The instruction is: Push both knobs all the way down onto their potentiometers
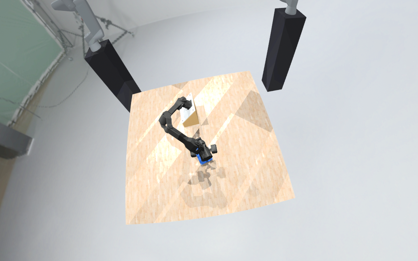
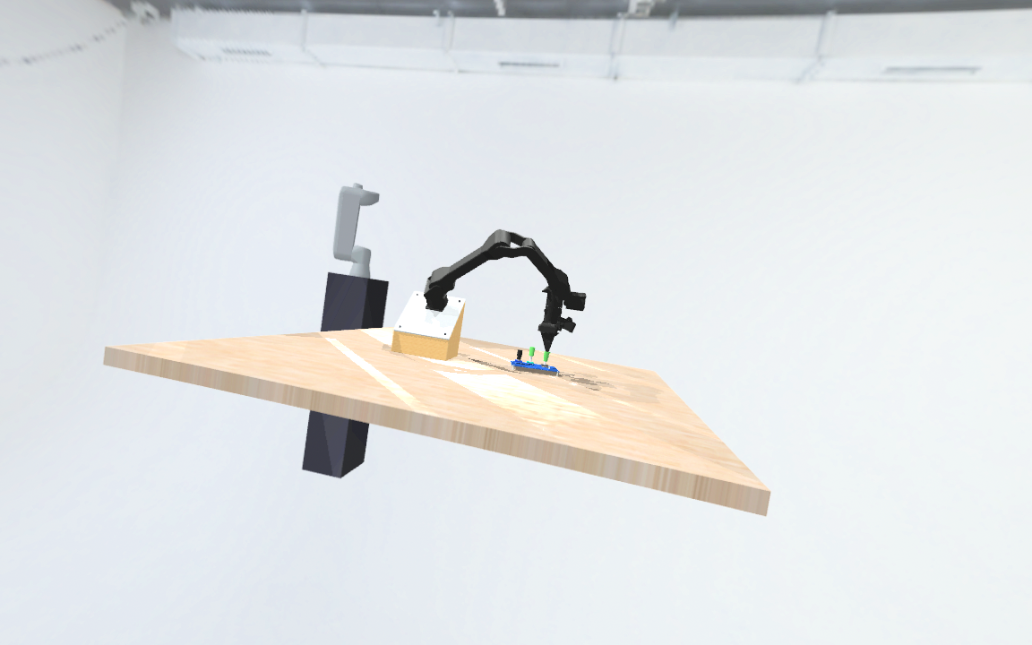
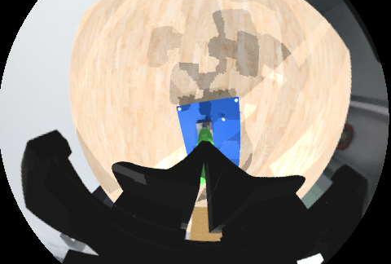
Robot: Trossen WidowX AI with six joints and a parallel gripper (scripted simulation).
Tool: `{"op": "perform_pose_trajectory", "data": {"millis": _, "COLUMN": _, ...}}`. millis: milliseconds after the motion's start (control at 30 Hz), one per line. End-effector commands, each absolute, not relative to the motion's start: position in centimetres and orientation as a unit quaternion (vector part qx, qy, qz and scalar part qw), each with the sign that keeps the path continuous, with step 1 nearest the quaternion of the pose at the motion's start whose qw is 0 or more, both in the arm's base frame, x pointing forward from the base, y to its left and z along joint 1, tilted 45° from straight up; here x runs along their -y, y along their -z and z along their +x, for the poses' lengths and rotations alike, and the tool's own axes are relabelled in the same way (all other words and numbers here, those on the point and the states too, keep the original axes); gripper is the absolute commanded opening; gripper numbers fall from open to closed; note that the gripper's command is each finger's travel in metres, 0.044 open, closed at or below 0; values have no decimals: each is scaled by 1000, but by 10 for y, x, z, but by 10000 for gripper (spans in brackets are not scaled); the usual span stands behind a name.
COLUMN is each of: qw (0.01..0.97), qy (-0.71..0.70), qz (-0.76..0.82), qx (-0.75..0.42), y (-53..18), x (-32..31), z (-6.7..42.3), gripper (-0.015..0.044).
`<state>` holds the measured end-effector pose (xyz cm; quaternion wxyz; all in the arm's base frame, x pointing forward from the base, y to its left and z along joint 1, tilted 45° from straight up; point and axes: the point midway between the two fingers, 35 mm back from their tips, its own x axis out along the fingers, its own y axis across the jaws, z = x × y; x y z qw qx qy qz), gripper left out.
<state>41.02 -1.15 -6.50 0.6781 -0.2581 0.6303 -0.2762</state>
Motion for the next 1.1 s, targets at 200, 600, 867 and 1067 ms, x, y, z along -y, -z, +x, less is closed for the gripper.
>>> {"op": "perform_pose_trajectory", "data": {"millis": 200, "qw": 676, "qy": 281, "qz": -256, "qx": -632, "y": 72, "x": 20, "z": 411, "gripper": 0}}
{"op": "perform_pose_trajectory", "data": {"millis": 600, "qw": 676, "qy": 281, "qz": -256, "qx": -632, "y": 72, "x": 20, "z": 411, "gripper": 0}}
{"op": "perform_pose_trajectory", "data": {"millis": 867, "qw": 676, "qy": 281, "qz": -256, "qx": -632, "y": 72, "x": 20, "z": 411, "gripper": 0}}
{"op": "perform_pose_trajectory", "data": {"millis": 1067, "qw": 676, "qy": 281, "qz": -256, "qx": -632, "y": 73, "x": 21, "z": 411, "gripper": 0}}
